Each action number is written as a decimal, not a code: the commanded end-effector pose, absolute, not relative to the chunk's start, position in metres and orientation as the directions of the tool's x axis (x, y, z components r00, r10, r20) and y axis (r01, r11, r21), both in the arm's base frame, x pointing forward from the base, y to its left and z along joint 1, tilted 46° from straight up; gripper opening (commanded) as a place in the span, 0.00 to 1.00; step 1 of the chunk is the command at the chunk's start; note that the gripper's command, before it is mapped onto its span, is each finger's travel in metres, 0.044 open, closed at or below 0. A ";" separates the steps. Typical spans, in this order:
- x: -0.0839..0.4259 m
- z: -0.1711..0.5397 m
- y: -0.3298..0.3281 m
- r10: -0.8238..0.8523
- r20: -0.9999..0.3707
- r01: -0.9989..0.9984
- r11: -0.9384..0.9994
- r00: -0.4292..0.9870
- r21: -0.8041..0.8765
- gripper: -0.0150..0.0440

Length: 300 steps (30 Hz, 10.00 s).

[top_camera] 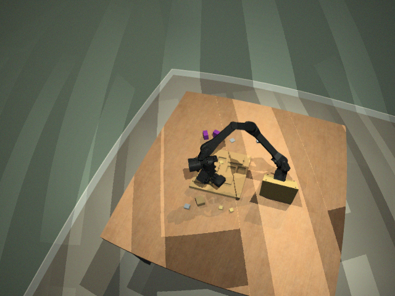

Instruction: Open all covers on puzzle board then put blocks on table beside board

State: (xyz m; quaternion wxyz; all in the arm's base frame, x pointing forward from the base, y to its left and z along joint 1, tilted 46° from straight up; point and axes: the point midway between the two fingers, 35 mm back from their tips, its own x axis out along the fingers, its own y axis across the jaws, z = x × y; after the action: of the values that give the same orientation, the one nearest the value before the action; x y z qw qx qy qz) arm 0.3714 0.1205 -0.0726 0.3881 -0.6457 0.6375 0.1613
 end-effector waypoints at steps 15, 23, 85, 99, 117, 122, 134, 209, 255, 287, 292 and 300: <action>0.371 -0.068 0.126 -0.698 -0.703 -0.949 0.114 0.136 -0.295 0.39; 0.370 -0.060 0.134 -0.698 -0.703 -0.949 0.113 0.135 -0.295 0.39; 0.373 0.057 0.131 -0.686 -0.716 -0.952 0.113 0.132 -0.284 0.39; 0.372 0.097 0.093 -0.683 -0.719 -0.953 0.112 0.133 -0.283 0.39; 0.359 0.145 0.043 -0.685 -0.716 -0.952 0.110 0.134 -0.284 0.39; 0.353 0.157 0.029 -0.688 -0.714 -0.952 0.110 0.134 -0.285 0.39; 0.335 0.185 -0.005 -0.695 -0.706 -0.952 0.109 0.133 -0.287 0.39; 0.320 0.150 -0.108 -0.709 -0.692 -0.950 0.109 0.132 -0.292 0.39; 0.310 0.191 -0.065 -0.709 -0.693 -0.951 0.109 0.131 -0.291 1.00; 0.361 0.096 0.045 -0.700 -0.701 0.452 0.672 0.131 -0.586 0.25; 0.363 0.077 0.064 -0.704 -0.698 0.700 0.565 0.132 -0.437 0.25; 0.364 0.076 0.065 -0.705 -0.697 0.728 0.546 0.132 -0.414 0.25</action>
State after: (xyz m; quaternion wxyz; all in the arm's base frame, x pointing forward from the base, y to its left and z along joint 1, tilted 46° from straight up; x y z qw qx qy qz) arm 0.3624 0.0655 0.0744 0.7524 0.0023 0.4606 -0.4708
